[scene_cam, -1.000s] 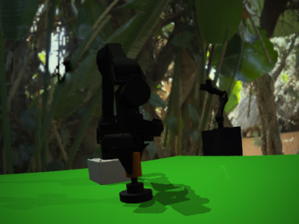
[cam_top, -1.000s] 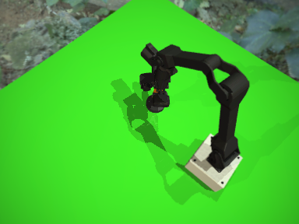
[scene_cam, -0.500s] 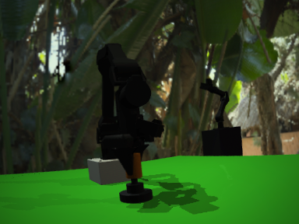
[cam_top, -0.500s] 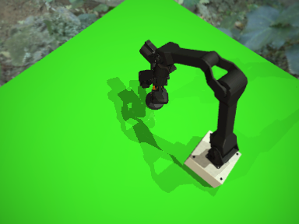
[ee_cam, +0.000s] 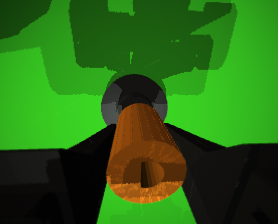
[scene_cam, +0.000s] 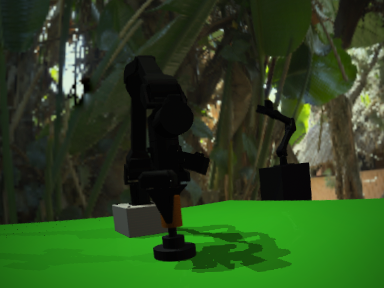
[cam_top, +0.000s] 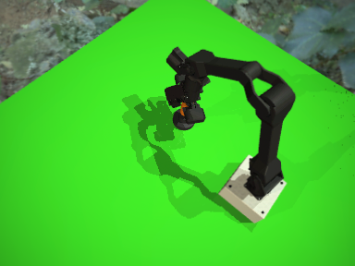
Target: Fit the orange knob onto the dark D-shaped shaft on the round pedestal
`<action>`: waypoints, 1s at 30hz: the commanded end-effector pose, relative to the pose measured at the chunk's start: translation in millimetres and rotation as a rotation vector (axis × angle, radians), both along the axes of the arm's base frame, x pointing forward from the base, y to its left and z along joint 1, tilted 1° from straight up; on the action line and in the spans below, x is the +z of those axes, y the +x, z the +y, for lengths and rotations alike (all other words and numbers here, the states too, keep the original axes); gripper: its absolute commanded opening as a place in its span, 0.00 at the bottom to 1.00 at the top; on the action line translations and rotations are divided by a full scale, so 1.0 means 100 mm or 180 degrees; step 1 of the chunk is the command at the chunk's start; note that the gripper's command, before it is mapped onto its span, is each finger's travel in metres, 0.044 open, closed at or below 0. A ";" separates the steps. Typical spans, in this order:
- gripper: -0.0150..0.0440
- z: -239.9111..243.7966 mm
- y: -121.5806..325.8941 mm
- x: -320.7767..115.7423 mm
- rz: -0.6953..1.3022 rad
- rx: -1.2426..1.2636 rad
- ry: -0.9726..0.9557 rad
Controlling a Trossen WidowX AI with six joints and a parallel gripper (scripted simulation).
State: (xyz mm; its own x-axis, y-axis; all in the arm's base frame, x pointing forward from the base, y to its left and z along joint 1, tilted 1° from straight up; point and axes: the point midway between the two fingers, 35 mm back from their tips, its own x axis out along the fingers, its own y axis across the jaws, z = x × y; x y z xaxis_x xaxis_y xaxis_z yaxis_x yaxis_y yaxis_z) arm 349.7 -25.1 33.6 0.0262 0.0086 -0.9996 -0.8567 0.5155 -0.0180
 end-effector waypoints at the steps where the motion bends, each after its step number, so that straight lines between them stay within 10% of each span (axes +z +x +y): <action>1: 0.25 0.00 -0.02 0.00 -0.0013 0.0063 -0.0008; 30: 0.25 0.00 0.00 0.00 -0.0013 0.0092 -0.0009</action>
State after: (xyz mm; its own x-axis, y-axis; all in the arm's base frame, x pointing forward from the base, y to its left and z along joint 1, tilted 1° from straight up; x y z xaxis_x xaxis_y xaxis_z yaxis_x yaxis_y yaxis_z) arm 346.6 -24.9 29.9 0.0224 0.0089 -0.9997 -0.8659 0.5000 -0.0149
